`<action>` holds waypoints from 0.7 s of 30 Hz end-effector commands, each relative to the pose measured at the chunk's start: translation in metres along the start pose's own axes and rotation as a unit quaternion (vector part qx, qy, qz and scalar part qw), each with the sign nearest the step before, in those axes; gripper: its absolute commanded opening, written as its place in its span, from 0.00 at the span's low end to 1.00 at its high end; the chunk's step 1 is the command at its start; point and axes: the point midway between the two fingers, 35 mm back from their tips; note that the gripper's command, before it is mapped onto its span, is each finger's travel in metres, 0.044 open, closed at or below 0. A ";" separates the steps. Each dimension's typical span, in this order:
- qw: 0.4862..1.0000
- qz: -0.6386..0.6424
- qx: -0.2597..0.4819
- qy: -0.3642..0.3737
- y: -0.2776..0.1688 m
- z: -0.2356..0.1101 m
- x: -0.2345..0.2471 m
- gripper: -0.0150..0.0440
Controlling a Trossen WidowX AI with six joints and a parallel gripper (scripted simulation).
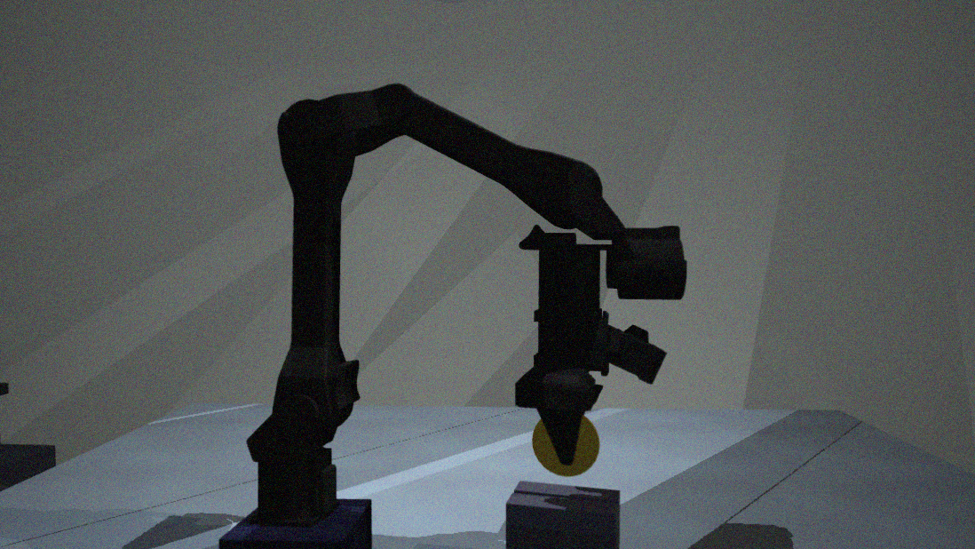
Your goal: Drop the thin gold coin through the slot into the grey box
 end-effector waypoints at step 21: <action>1.000 -0.003 0.000 0.000 -0.003 0.009 0.000 0.25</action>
Point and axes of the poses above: the point midway between the two fingers, 35 mm back from their tips, its own z axis out along the fingers, its own x axis across the jaws, y = z × x
